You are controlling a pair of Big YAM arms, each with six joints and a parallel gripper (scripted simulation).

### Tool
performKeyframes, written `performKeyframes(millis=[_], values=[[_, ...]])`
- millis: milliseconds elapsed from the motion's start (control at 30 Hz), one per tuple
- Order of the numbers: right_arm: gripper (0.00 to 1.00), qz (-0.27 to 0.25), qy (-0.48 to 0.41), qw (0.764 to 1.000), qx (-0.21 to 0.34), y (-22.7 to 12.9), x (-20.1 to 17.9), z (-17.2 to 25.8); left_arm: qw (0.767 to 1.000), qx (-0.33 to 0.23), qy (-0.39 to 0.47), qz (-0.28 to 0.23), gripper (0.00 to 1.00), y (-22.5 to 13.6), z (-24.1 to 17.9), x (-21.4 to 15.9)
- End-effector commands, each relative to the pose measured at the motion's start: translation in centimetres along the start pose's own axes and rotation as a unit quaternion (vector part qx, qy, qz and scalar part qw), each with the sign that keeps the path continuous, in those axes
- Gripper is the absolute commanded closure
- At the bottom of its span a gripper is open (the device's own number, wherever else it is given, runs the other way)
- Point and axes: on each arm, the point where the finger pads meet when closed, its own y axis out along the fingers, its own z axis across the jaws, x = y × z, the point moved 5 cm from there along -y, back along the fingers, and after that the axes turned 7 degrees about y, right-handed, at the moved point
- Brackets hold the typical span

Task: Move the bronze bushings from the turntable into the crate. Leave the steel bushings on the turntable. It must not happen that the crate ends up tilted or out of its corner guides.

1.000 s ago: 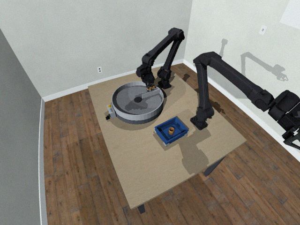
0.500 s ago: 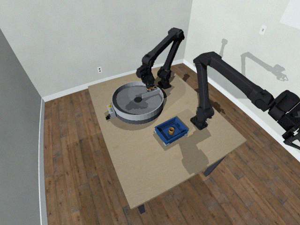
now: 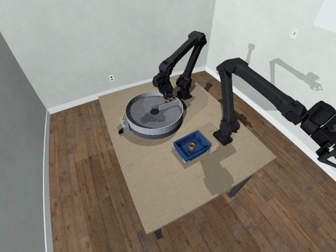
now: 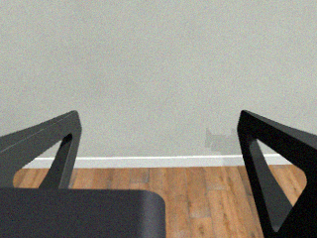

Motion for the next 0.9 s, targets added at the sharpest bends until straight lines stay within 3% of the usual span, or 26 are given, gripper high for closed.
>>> performKeyframes(millis=[0, 600, 867], values=[[0.85, -0.018, 0.002, 1.0, -0.019, -1.4, 0.9, -1.4, 0.999, 0.009, -0.007, -0.043, 0.0, 0.4, 0.9, 4.3], [0.85, -0.017, 0.002, 1.0, -0.017, -1.2, 0.8, -1.4, 0.999, 0.009, -0.007, -0.043, 0.0, 0.4, 0.9, 4.3], [0.85, -0.006, 0.002, 1.0, -0.003, 1.0, 0.2, -0.6, 0.999, 0.009, -0.007, -0.043, 0.0, 0.4, 0.9, 4.3]])
